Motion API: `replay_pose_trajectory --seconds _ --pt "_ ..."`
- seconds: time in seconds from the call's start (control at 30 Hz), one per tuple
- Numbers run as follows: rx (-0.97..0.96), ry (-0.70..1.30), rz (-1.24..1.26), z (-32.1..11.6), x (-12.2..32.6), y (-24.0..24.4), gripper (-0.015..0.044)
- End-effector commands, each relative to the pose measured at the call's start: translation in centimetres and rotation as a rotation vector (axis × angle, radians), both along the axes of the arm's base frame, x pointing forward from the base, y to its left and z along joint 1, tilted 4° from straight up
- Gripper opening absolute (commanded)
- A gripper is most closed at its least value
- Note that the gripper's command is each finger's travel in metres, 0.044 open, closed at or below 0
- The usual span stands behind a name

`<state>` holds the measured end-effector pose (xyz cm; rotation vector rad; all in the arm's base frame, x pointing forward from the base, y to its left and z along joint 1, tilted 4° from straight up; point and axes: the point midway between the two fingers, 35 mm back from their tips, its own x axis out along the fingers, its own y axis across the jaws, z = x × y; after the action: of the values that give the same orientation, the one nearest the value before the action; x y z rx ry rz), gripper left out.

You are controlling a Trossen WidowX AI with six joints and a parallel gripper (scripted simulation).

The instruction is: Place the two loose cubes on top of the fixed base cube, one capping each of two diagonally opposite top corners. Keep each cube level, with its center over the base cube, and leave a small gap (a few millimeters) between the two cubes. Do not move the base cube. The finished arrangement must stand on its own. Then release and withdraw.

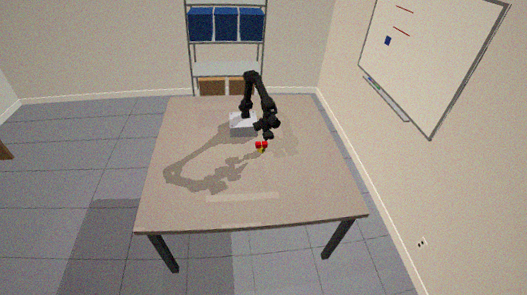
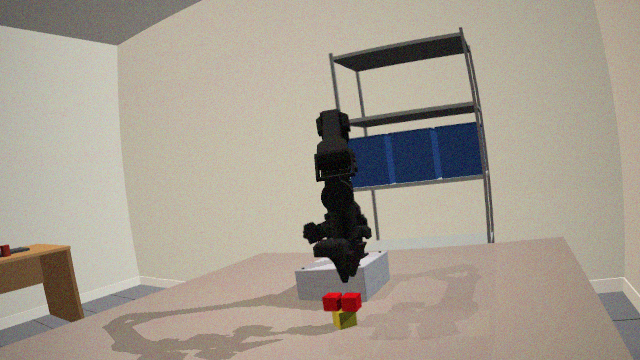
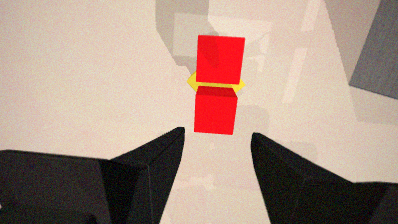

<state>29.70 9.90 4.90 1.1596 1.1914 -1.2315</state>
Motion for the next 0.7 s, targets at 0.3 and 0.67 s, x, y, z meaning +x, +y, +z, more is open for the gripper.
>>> replay_pose_trajectory --seconds 0.3,0.67 --pt "0.002 -0.005 -0.003 1.5 0.1 0.1 0.0231" --pt "0.008 0.004 0.000 1.4 -3.9 9.0 0.0400"
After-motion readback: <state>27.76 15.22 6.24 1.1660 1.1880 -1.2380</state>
